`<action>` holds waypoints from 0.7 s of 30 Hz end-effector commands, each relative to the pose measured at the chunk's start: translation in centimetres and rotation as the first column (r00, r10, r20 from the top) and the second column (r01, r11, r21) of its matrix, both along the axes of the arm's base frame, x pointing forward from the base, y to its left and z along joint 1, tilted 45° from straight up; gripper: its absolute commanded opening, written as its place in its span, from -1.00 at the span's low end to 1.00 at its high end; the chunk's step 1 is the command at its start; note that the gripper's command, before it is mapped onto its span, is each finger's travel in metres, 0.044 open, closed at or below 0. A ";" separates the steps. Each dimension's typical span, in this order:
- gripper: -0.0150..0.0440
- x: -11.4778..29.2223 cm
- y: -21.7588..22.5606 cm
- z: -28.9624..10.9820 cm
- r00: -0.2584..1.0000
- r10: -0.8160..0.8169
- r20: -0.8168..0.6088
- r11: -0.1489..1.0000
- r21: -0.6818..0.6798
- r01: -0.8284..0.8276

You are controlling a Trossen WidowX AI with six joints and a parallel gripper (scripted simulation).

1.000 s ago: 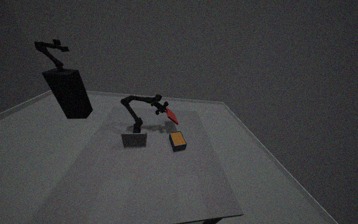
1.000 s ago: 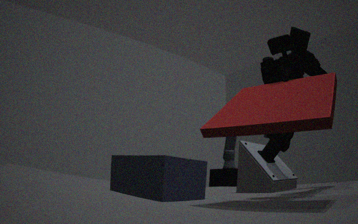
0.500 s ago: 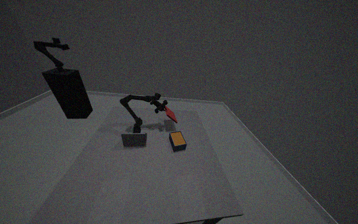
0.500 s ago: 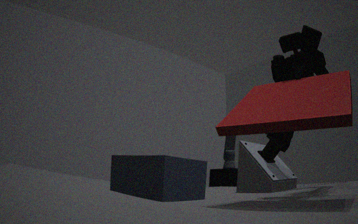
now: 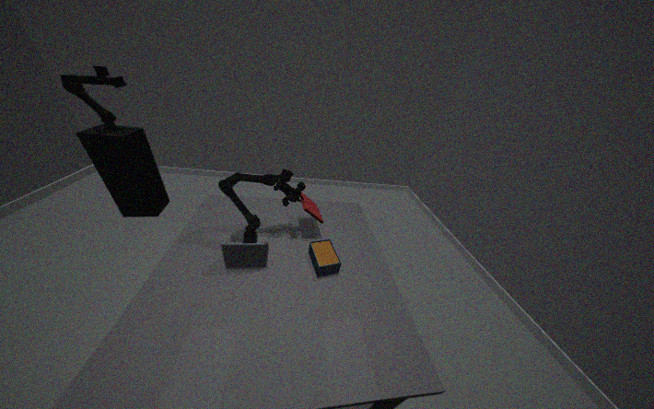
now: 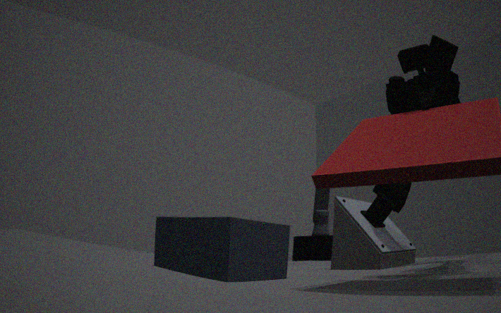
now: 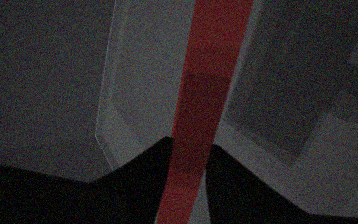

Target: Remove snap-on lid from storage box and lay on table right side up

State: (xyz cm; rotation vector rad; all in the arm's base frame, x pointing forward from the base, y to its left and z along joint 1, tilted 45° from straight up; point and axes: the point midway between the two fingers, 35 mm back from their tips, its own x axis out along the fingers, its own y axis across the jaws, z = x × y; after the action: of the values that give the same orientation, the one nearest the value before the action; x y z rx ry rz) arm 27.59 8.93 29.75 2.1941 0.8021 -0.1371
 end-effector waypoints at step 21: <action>-0.49 0.2 1.3 -1.8 1.000 -0.009 0.001 1.000 0.002 0.009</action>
State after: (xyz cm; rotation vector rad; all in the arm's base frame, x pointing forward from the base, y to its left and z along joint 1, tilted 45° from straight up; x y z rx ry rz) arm 27.68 10.16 28.11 2.1950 0.8037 -0.1384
